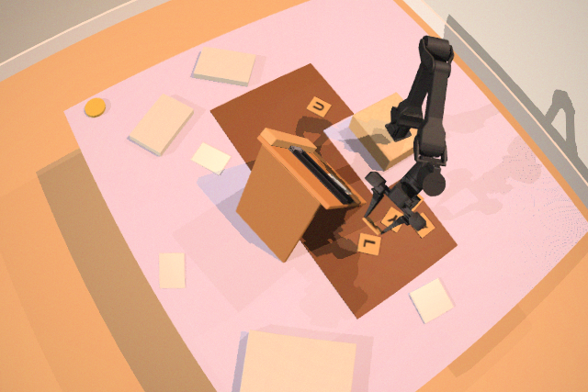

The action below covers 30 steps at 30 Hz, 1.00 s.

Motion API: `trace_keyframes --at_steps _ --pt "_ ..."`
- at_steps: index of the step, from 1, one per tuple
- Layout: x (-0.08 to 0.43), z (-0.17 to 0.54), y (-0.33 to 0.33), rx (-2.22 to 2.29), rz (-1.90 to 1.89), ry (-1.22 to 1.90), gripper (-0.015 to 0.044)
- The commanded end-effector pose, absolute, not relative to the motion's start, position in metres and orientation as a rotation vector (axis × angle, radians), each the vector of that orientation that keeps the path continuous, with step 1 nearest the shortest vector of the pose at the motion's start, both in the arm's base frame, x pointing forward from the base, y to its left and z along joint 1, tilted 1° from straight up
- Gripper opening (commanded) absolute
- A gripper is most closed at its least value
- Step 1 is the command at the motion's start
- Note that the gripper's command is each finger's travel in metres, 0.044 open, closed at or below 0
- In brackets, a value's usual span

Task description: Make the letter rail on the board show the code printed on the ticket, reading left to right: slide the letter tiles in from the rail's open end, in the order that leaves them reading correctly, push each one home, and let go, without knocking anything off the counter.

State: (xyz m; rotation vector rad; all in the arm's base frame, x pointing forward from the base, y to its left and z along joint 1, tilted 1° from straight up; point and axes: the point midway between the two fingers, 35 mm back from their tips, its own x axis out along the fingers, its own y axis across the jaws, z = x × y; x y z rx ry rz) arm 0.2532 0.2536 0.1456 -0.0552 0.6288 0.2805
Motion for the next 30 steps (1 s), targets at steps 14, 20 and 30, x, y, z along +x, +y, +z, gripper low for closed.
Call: trace_keyframes --at_steps 14,20,30 --pt "0.256 0.143 0.245 -0.059 0.282 0.63 0.0" --pt "0.257 0.143 0.242 -0.06 0.282 0.63 0.0" --pt "0.258 0.143 0.237 -0.06 0.282 0.63 0.0"
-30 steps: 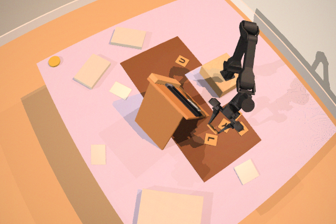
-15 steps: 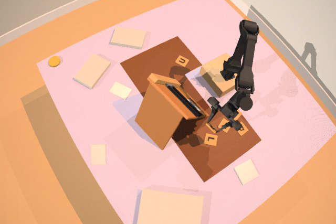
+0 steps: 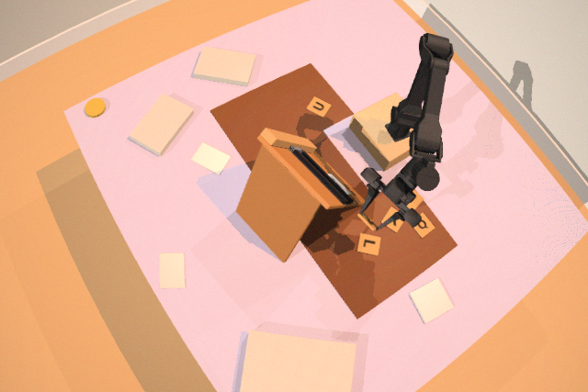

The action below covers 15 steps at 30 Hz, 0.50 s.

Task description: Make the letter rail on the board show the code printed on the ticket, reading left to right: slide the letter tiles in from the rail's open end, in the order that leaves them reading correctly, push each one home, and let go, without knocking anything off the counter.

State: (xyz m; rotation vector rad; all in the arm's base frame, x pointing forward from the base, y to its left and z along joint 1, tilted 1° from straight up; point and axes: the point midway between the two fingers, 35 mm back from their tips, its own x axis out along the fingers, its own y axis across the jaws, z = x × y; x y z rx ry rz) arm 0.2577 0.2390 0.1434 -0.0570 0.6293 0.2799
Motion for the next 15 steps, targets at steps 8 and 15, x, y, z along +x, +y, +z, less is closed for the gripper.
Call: trace_keyframes --at_steps 8,15 --pt "0.2596 0.1427 0.2332 -0.06 0.282 0.63 0.0" --pt "0.2607 0.1426 0.2299 -0.06 0.282 0.63 0.0"
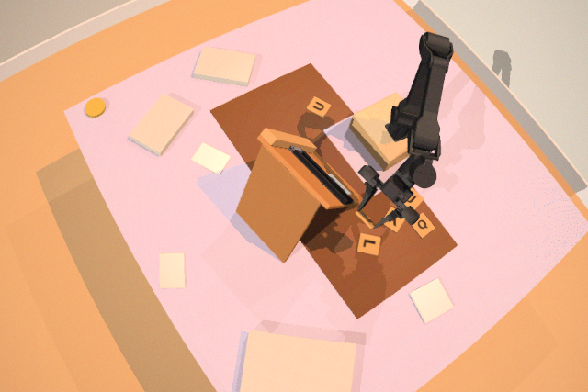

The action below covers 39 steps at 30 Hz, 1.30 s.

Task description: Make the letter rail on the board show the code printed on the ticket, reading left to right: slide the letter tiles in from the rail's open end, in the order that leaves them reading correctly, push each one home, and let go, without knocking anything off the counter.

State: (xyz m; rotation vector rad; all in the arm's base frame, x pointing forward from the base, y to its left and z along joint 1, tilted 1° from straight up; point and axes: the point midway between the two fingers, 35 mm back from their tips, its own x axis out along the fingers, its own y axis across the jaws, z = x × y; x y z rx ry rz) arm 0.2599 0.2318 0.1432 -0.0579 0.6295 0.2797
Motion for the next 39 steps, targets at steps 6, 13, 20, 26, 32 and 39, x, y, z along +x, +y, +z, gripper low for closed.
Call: trace_keyframes --at_steps 6,13,20,26,32,39 --pt "0.262 0.143 0.227 -0.061 0.282 0.63 0.0" --pt "0.263 0.142 0.224 -0.061 0.282 0.63 0.0" --pt "0.264 0.142 0.22 -0.061 0.282 0.63 0.0" --pt "0.264 0.142 0.217 -0.061 0.282 0.629 0.0" --pt "0.265 0.142 0.214 -0.062 0.281 0.629 0.0" --pt "0.266 0.142 0.211 -0.062 0.281 0.629 0.0"
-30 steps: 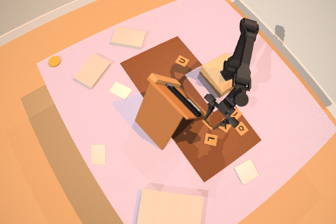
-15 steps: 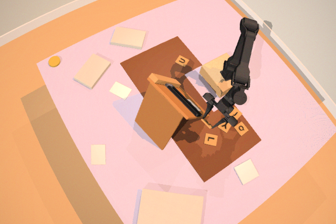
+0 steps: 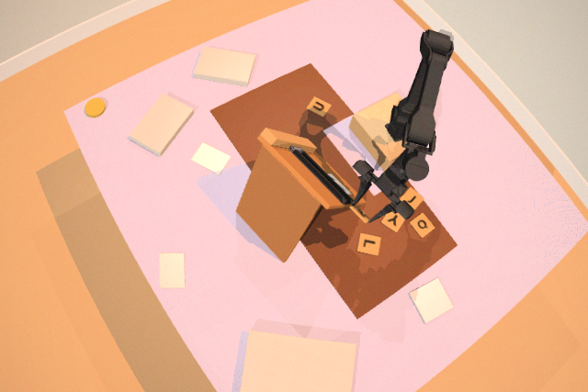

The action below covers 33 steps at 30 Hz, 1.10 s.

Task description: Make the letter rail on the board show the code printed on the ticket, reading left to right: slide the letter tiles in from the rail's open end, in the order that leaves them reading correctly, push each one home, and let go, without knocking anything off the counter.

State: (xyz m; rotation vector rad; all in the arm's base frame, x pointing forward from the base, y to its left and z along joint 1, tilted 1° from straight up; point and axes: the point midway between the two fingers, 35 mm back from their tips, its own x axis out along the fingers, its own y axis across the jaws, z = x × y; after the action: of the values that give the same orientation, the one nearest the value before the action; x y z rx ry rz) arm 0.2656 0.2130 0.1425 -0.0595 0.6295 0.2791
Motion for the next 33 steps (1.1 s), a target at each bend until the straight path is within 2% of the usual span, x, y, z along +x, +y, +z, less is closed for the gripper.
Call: trace_keyframes --at_steps 1,33 --pt "0.266 0.142 0.211 -0.062 0.281 0.629 0.0" --pt "0.271 0.141 0.195 -0.063 0.281 0.629 0.0"
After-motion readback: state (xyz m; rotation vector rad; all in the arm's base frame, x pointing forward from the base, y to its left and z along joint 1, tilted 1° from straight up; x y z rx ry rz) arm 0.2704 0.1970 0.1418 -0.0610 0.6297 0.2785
